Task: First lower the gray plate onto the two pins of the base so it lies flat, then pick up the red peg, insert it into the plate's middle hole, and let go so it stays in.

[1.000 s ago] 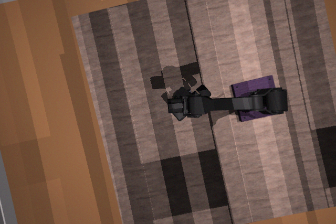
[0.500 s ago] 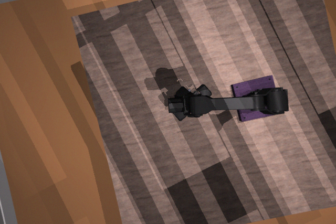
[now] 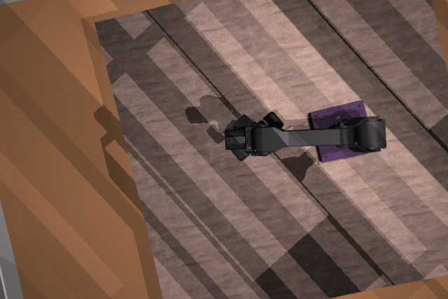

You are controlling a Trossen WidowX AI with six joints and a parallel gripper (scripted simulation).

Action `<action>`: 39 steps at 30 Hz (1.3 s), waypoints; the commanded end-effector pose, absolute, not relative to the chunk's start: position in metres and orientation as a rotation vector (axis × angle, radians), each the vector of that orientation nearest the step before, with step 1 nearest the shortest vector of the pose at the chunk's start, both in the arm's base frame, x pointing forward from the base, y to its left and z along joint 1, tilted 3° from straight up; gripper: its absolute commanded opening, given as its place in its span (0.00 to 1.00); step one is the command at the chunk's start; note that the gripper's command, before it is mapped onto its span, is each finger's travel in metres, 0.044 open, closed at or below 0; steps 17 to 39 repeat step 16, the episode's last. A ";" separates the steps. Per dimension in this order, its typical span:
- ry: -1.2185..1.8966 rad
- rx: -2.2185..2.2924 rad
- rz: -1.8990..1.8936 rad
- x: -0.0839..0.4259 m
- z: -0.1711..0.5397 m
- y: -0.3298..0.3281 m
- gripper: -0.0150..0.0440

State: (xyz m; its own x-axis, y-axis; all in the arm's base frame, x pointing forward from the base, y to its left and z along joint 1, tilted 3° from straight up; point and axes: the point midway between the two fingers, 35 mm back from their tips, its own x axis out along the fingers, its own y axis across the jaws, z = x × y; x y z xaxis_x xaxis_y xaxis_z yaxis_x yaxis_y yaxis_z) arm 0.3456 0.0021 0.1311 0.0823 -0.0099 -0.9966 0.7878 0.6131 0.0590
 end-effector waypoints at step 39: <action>1.370 0.726 -0.673 0.342 0.141 0.000 0.51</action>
